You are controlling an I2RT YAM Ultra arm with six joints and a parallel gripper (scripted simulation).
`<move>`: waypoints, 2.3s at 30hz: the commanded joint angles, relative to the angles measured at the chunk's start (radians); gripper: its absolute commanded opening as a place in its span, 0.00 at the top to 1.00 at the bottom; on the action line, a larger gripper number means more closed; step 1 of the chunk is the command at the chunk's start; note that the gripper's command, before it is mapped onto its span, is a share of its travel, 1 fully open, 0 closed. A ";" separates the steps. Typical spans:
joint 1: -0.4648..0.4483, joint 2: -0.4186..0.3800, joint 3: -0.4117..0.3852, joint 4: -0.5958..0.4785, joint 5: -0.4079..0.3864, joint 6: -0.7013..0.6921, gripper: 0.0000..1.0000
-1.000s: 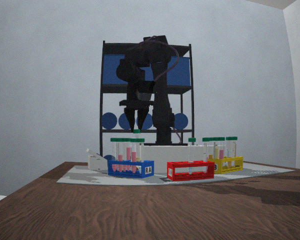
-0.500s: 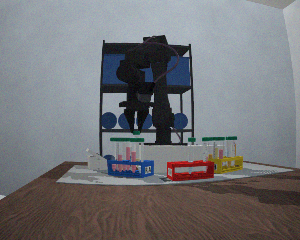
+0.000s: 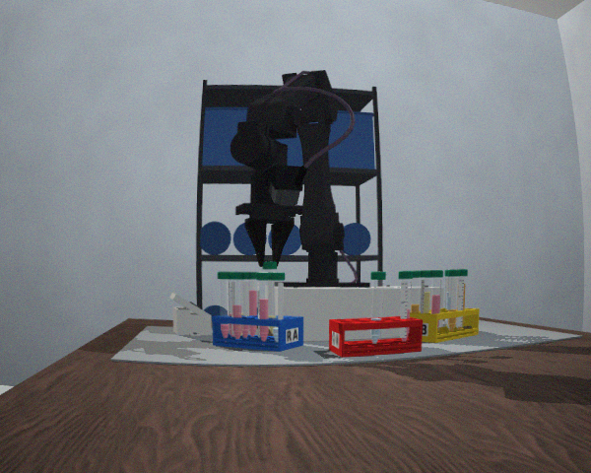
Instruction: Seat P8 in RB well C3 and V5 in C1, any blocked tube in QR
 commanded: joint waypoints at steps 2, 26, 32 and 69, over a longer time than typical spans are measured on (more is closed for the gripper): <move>0.013 0.022 -0.021 0.010 -0.018 0.006 1.00; 0.017 0.034 -0.052 0.054 -0.018 0.009 1.00; 0.018 0.036 -0.051 0.059 -0.018 0.010 1.00; 0.010 0.023 -0.044 0.065 -0.009 0.008 0.70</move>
